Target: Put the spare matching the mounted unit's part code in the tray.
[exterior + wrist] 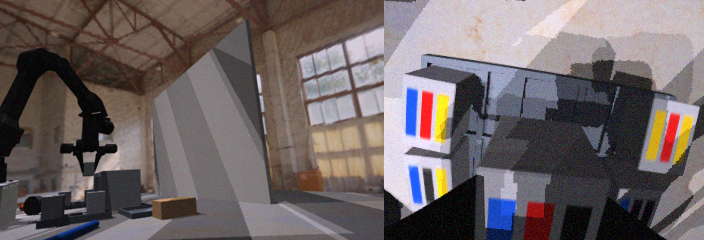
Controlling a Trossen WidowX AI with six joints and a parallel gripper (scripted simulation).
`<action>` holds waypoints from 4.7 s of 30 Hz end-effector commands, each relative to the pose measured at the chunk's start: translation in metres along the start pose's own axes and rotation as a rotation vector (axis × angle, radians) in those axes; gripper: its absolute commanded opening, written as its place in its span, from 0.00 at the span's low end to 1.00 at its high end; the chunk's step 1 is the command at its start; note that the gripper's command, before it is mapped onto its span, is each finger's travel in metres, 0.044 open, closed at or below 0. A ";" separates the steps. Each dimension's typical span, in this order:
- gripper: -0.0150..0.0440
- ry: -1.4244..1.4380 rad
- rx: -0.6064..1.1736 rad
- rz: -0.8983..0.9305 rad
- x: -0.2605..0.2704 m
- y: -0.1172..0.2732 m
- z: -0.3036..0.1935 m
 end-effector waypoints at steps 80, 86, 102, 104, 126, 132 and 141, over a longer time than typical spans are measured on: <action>0.25 -0.016 0.012 -0.034 -0.013 0.061 -0.379; 0.25 -0.009 0.020 -0.027 0.009 0.061 -0.412; 0.25 -0.007 0.023 -0.024 0.018 0.054 -0.427; 0.25 -0.007 0.023 -0.024 0.017 0.052 -0.427; 0.25 -0.007 0.024 -0.024 0.014 0.029 -0.431; 0.25 -0.007 0.024 -0.024 0.013 0.023 -0.431; 0.25 -0.007 0.024 -0.024 0.012 0.013 -0.432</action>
Point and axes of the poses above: the point midway between the two fingers, 35 mm back from their tips, its own y axis back along the fingers, its own x axis across the jaws, z = x × y, the point moved 3 cm from there along y, back along the fingers, and after that the axes turned 14 degrees about y, right-handed, at the moved point
